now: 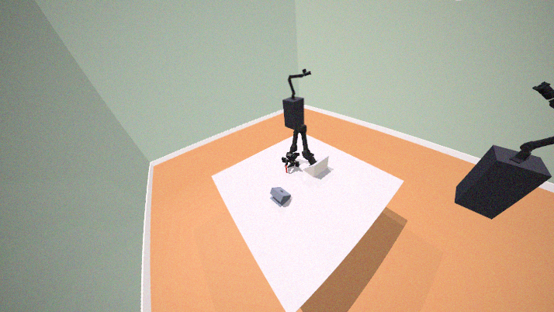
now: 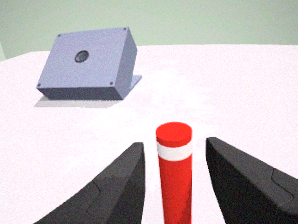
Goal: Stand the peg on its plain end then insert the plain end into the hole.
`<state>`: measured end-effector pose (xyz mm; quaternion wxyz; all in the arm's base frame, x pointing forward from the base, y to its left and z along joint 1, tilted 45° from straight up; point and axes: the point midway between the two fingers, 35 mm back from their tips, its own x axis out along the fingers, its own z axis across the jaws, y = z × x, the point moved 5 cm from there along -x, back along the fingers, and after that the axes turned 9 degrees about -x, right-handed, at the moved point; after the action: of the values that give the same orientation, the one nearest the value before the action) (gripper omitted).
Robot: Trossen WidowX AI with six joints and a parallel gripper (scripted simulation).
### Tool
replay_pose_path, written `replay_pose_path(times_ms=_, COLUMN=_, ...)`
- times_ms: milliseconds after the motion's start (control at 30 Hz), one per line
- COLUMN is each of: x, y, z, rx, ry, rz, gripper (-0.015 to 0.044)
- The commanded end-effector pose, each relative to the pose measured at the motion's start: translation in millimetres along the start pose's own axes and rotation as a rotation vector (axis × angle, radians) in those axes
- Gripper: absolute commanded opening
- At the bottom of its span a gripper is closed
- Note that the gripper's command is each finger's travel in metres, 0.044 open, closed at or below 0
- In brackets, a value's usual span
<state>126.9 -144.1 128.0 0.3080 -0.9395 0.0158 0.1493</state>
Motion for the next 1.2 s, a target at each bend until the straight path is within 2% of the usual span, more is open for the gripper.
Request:
replay_pose_path(times_ms=0, x=0, y=0, z=0, rx=0.000, ry=0.000, rz=0.000, gripper=0.0130)
replay_pose_path(times_ms=267, x=0, y=0, z=0, rx=0.000, ry=0.000, rz=0.000, gripper=0.0130)
replay_pose_path(times_ms=667, x=0, y=0, z=0, rx=0.000, ry=0.000, rz=0.000, gripper=0.0440)
replay_pose_path(times_ms=900, x=2, y=-5, z=-2, rx=-0.002, ry=-0.015, rz=0.003, gripper=0.0440)
replay_pose_path(times_ms=1167, x=13, y=-76, z=-24, rx=-0.027, ry=-0.092, rz=0.037, gripper=0.0440)
